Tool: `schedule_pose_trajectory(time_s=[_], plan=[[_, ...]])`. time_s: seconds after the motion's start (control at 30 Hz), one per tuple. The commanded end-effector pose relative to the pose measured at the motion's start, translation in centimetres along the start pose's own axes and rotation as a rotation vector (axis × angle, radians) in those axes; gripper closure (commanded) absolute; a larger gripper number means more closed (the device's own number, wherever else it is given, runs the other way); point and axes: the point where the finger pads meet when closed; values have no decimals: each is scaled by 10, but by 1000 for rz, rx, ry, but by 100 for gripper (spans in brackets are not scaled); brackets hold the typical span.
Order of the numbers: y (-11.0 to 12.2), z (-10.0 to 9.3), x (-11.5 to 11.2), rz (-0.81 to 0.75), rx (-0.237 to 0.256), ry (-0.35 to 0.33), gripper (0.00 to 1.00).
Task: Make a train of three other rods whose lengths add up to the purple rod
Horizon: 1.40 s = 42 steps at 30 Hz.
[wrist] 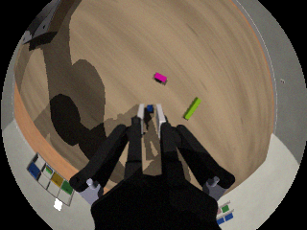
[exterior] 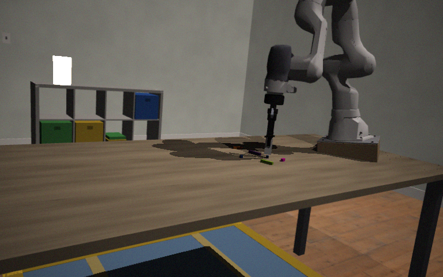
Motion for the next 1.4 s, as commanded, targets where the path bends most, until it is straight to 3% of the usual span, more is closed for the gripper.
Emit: schedule_pose_trajectory(time_s=[0.0,1.37], plan=[[-1,0,-2,4,0,-1,85],[-1,4,-2,4,0,-1,85]])
Point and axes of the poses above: the point where the finger pads meet when closed, its own z axis out along the fingers, its own y axis across the jaws, x = y × z, and after that the axes turned 14 degrees about z, right-handed
